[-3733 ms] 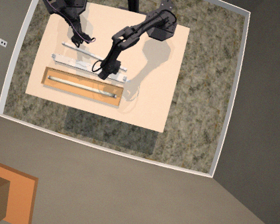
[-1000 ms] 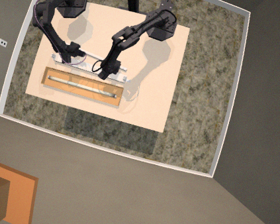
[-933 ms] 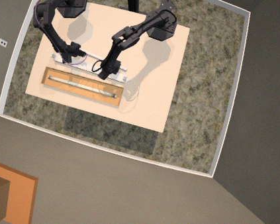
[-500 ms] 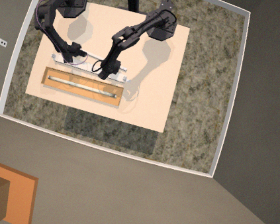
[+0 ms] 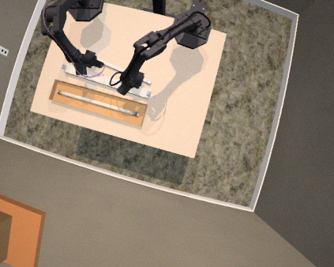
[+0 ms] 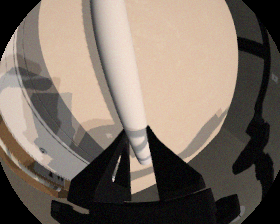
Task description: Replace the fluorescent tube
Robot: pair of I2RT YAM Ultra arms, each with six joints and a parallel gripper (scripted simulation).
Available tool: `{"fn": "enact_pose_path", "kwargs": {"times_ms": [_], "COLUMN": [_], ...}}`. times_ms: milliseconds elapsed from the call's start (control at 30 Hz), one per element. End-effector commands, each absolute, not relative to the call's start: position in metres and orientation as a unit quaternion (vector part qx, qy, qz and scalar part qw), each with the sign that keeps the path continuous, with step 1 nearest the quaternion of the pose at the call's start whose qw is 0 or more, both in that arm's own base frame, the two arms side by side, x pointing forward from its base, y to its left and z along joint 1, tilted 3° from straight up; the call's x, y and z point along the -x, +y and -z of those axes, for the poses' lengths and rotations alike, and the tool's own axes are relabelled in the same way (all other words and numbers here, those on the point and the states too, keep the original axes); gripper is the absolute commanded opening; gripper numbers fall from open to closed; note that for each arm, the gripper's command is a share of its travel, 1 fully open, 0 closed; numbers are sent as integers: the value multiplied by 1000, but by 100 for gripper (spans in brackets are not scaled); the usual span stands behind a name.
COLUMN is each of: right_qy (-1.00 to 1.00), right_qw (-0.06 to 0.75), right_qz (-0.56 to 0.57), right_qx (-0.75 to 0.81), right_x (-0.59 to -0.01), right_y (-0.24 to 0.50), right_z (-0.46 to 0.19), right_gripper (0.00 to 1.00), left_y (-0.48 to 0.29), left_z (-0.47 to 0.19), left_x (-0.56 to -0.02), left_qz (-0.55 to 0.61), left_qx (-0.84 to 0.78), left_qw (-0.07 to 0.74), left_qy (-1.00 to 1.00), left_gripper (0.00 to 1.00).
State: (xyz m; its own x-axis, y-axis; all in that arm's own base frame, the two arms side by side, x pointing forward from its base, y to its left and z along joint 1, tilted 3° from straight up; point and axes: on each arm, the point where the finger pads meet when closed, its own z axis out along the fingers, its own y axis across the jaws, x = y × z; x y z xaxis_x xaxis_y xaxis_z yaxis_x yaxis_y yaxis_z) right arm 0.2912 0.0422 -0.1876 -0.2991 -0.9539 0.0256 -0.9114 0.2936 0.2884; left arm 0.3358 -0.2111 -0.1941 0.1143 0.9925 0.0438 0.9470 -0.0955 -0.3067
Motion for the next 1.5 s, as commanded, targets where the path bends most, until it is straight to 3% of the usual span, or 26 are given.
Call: {"fn": "enact_pose_path", "kwargs": {"times_ms": [0, 300, 400, 1467], "right_qy": [-798, -797, -803, -798], "right_qw": [66, 96, 76, 94], "right_qz": [101, 117, 107, 116], "right_qx": [-591, -585, -581, -584], "right_x": [-313, -286, -306, -289], "right_y": [51, 50, 46, 53], "right_z": [177, 175, 171, 153], "right_gripper": [11, 11, 11, 11], "left_y": [-223, -213, -217, -212], "left_z": [180, 178, 175, 158], "left_x": [-348, -339, -350, -337], "left_qz": [-88, -94, -89, -95], "left_qx": [739, 735, 736, 738], "left_qw": [107, 122, 106, 123], "left_qy": [-659, -660, -663, -656], "left_gripper": [11, 11, 11, 11]}}
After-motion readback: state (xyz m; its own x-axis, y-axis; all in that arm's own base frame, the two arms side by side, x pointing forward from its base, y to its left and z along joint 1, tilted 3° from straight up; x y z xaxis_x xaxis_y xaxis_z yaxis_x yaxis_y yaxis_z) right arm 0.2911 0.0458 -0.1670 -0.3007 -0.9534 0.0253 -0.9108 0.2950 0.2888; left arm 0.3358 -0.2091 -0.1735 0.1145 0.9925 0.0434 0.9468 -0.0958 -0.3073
